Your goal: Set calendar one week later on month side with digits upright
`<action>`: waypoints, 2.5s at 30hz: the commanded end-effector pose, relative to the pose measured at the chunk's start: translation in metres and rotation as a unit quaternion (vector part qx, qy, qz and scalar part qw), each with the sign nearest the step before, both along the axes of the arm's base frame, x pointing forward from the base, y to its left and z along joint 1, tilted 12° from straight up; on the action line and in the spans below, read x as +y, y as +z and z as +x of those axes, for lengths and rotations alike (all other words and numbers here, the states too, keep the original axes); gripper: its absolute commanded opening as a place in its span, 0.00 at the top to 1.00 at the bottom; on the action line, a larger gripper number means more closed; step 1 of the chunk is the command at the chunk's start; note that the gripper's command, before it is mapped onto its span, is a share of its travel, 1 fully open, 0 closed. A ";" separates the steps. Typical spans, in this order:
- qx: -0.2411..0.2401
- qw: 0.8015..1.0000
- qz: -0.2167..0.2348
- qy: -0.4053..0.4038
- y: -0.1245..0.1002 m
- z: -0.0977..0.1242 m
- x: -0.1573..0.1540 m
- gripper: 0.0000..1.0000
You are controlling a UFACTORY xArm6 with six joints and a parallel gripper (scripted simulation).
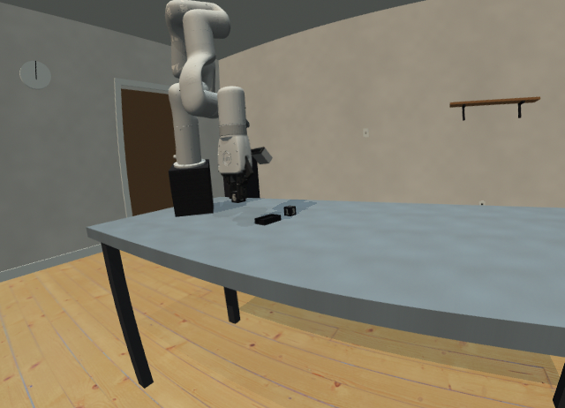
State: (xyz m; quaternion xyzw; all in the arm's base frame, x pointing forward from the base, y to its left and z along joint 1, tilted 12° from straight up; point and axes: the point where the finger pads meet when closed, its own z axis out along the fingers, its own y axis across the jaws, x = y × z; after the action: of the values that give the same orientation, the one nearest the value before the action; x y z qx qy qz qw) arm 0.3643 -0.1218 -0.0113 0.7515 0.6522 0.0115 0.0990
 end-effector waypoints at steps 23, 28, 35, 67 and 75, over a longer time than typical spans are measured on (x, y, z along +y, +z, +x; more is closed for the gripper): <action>-0.004 1.000 -0.005 -0.001 -0.072 0.013 -0.011 0.73; -0.004 1.000 -0.005 -0.001 -0.074 0.013 -0.011 0.73; -0.004 1.000 -0.005 -0.001 -0.074 0.013 -0.011 0.73; -0.004 1.000 -0.005 -0.001 -0.074 0.014 -0.011 0.73; -0.004 1.000 -0.005 -0.001 -0.074 0.014 -0.011 0.73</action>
State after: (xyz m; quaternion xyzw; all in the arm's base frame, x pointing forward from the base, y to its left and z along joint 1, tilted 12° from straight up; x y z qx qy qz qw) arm 0.3771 -0.1328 -0.0865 0.7514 0.6514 0.0101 0.1044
